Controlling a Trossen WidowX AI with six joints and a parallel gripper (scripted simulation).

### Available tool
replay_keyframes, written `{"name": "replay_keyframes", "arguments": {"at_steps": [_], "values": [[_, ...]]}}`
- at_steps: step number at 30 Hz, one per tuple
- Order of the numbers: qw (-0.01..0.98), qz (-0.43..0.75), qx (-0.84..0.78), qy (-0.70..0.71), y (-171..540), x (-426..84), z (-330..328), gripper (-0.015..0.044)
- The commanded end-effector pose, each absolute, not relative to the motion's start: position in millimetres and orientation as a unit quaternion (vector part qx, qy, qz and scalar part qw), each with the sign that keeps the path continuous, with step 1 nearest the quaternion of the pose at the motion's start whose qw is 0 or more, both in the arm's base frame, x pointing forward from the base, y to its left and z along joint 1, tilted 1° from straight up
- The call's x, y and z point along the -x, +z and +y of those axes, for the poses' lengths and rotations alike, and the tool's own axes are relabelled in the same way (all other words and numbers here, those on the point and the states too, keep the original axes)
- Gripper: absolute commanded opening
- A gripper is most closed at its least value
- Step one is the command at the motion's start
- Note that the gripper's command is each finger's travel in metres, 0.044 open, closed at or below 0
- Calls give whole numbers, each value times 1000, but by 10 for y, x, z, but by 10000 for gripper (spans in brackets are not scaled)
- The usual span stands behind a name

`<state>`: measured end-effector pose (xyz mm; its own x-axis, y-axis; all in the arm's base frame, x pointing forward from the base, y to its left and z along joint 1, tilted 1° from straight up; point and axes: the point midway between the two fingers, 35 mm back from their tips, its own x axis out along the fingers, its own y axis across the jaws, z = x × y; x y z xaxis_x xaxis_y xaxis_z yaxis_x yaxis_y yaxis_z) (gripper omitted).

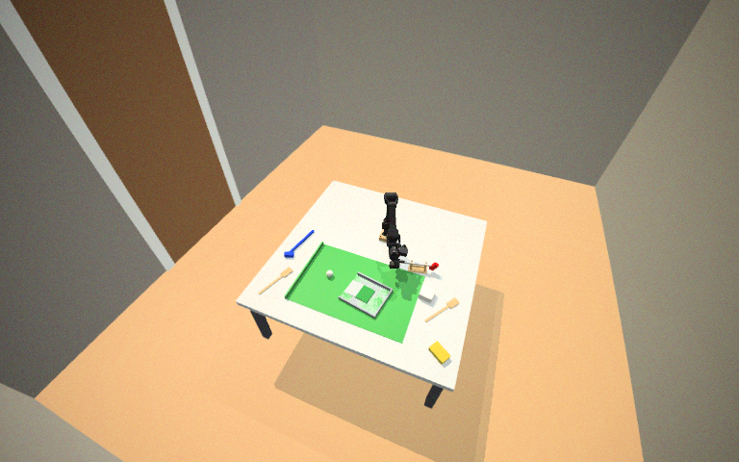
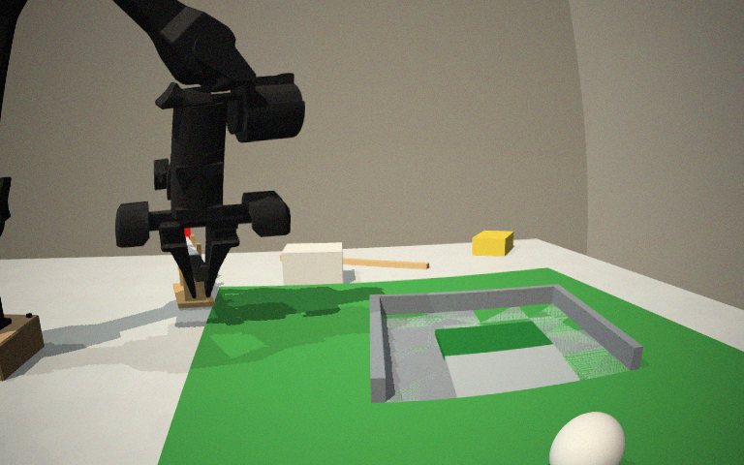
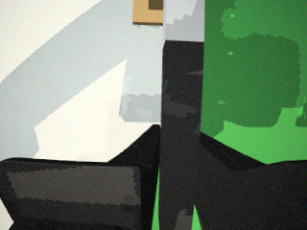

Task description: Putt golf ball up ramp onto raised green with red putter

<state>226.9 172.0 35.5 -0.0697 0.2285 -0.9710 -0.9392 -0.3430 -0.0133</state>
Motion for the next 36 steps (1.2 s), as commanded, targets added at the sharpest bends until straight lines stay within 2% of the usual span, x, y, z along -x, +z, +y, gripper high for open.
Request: {"name": "replay_keyframes", "arguments": {"at_steps": [1,18,23,36], "values": [[455,348,509,642,436,-2287,1734,0],[455,348,509,642,1341,-2259,1736,0],[458,354,509,637,1257,-2299,1704,0],[551,456,444,540,1331,-2759,1129,0]]}}
